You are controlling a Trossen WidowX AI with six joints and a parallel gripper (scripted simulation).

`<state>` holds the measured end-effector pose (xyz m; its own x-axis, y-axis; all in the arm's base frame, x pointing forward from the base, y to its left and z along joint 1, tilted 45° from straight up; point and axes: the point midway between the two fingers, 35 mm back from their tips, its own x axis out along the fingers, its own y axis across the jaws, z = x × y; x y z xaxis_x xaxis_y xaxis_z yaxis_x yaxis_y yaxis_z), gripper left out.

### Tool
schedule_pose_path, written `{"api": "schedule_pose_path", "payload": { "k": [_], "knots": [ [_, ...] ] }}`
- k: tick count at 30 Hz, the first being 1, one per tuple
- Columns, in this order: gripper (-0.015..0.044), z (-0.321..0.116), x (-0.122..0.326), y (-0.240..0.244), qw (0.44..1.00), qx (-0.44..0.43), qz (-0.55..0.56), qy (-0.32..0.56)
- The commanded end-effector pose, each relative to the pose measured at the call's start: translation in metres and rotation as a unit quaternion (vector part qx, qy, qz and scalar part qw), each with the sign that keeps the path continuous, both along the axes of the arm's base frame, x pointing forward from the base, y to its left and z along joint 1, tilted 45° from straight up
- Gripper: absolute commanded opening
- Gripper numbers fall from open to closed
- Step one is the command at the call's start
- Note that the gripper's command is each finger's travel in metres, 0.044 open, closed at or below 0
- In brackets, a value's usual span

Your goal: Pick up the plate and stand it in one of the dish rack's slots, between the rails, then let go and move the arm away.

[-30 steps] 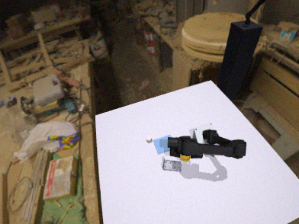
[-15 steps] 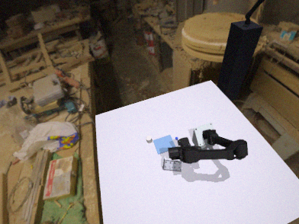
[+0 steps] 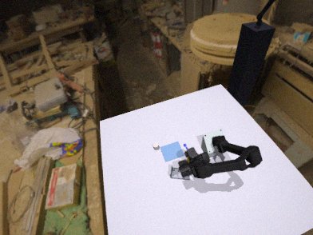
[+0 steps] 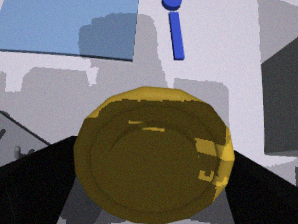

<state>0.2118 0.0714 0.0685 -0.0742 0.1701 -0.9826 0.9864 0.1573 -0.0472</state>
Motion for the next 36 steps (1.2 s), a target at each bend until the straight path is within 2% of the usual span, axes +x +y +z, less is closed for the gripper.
{"api": "schedule_pose_path", "payload": {
  "k": [1, 18, 36],
  "knots": [
    [0.0, -0.006, 0.001, 0.001, 0.999, -0.036, 0.024, -0.031],
    [0.0, -0.026, 0.011, 0.013, 0.966, -0.16, 0.12, -0.164],
    [0.0, -0.024, 0.016, 0.035, 0.894, -0.247, 0.177, -0.329]
  ]
}}
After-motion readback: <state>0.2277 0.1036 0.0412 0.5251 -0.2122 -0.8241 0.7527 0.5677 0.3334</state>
